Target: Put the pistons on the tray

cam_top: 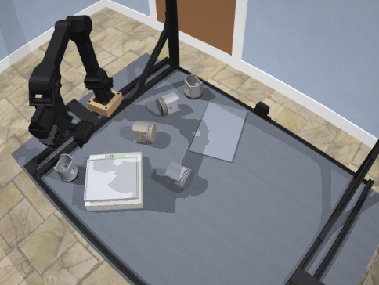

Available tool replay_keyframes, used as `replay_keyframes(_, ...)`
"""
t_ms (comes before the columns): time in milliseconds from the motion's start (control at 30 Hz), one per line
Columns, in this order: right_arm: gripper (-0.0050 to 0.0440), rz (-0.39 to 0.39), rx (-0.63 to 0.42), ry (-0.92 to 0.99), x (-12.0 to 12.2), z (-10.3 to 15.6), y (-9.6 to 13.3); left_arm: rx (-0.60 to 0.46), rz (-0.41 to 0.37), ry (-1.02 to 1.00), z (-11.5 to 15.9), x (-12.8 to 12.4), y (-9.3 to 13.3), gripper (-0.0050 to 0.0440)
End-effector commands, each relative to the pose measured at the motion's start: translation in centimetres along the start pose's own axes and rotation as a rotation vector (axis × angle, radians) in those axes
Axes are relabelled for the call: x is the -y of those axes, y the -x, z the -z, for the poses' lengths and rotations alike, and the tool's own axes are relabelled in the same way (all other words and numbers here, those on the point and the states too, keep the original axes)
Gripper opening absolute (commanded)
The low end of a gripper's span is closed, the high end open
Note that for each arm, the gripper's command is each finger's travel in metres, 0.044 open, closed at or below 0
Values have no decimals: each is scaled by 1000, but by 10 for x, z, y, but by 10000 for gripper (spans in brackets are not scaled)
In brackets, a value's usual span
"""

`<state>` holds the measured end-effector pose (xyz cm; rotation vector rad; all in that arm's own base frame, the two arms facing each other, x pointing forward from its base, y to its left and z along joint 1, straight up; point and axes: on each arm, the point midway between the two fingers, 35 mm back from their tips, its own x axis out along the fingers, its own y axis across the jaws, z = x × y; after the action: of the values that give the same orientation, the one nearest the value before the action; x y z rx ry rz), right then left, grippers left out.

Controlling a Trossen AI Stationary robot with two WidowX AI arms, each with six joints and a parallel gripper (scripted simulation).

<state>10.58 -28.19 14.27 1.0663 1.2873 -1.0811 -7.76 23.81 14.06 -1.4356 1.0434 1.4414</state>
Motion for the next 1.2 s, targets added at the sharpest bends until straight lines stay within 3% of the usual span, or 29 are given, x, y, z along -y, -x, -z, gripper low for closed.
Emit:
replay_keyframes(0,378,2,-8,-25,9,-5,-2,-2,3,-3,0,0,0,440)
replay_keyframes(367,378,1,-8,-24,58,-30,-2,-2,3,-3,0,0,0,440)
replay_keyframes(667,378,-1,-147,-22,58,-30,-4,-2,3,-3,0,0,0,440)
replay_keyframes(1167,378,-1,-147,-22,58,-29,-26,-2,3,-3,0,0,0,440)
